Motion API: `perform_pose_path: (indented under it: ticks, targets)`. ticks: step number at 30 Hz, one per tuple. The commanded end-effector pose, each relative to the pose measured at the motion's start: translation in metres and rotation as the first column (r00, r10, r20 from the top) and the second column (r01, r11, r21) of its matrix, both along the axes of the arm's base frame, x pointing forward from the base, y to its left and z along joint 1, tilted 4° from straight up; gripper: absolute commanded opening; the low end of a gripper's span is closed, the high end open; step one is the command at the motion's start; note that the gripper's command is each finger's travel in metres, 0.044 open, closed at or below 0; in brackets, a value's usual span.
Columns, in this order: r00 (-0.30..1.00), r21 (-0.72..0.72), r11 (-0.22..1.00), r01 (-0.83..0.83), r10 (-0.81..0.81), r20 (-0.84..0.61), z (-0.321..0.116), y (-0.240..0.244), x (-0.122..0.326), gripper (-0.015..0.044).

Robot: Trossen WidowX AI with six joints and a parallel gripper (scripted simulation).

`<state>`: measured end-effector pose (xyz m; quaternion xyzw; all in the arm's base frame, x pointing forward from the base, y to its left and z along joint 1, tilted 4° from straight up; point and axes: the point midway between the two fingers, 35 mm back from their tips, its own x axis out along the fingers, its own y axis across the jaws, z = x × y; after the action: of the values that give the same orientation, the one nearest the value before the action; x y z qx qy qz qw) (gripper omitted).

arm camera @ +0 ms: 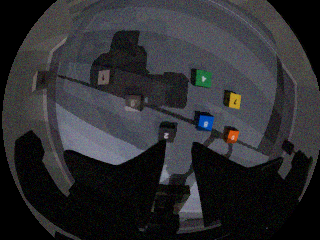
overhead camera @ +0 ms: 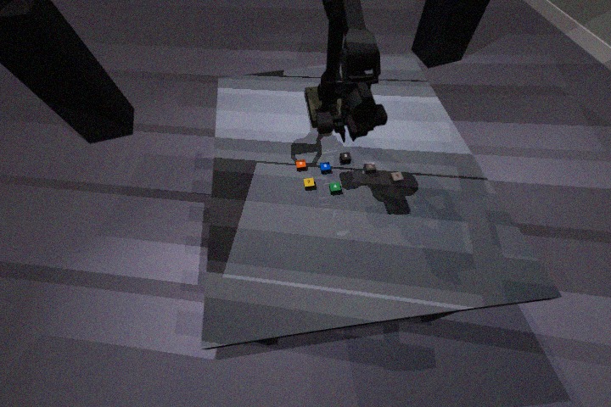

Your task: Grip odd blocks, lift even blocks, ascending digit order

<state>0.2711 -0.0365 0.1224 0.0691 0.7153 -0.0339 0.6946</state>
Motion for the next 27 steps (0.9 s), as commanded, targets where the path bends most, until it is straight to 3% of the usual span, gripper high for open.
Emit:
perform_pose_path:
  ticks: [1,5,10,17,21,27]
  targets:
    - [1.0,-0.007,1.0,0.004,-0.004,-0.009,-0.004,-0.027,0.036,0.012]
    - [1.0,-0.009,1.0,0.004,-0.004,-0.007,-0.011,-0.054,0.066,0.012]
    - [1.0,-0.009,1.0,0.004,-0.004,-0.007,-0.011,-0.056,0.067,0.012]
    - [1.0,-0.009,1.0,0.004,-0.004,-0.007,-0.089,-0.052,0.065,0.0304]
    - [1.0,-0.009,1.0,0.004,-0.004,-0.007,-0.092,-0.052,0.065,0.04]
    - [1.0,-0.009,1.0,0.004,-0.004,-0.007,-0.1,-0.052,0.065,0.04]
